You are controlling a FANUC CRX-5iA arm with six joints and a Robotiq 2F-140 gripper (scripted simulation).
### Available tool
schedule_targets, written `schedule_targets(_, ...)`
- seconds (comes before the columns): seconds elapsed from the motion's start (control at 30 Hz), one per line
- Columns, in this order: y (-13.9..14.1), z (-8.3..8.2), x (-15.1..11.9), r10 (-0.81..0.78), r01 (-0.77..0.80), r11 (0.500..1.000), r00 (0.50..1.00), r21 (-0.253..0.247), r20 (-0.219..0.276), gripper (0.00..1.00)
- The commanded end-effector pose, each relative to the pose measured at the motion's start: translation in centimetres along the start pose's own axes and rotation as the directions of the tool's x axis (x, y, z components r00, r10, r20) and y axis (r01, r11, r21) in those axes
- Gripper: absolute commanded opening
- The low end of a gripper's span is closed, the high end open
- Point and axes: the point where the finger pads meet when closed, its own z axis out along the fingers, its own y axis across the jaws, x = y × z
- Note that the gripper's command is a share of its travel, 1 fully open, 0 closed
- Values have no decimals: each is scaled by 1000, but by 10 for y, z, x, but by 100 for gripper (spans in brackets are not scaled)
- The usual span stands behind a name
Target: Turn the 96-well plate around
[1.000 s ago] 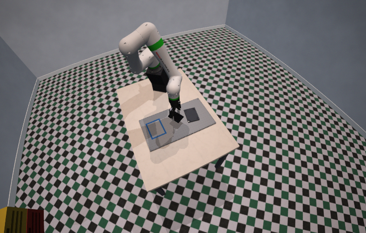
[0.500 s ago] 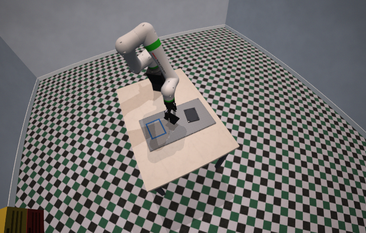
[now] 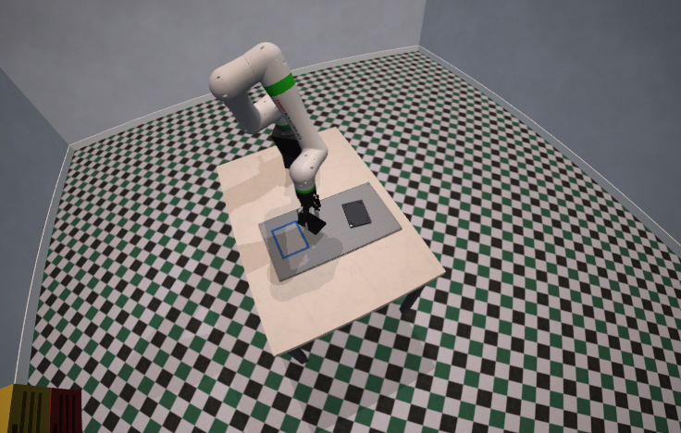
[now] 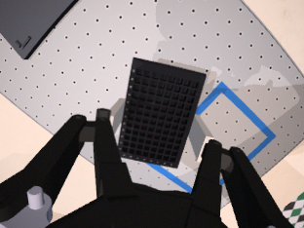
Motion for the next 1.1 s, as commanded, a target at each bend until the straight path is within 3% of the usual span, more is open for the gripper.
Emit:
schedule_targets(0.0, 13, 0, -7, -1, 1, 1000, 1000, 3, 1, 0)
schedule_targets(1.07, 94, 3, -53, -1, 1, 1000, 1000, 3, 1, 0)
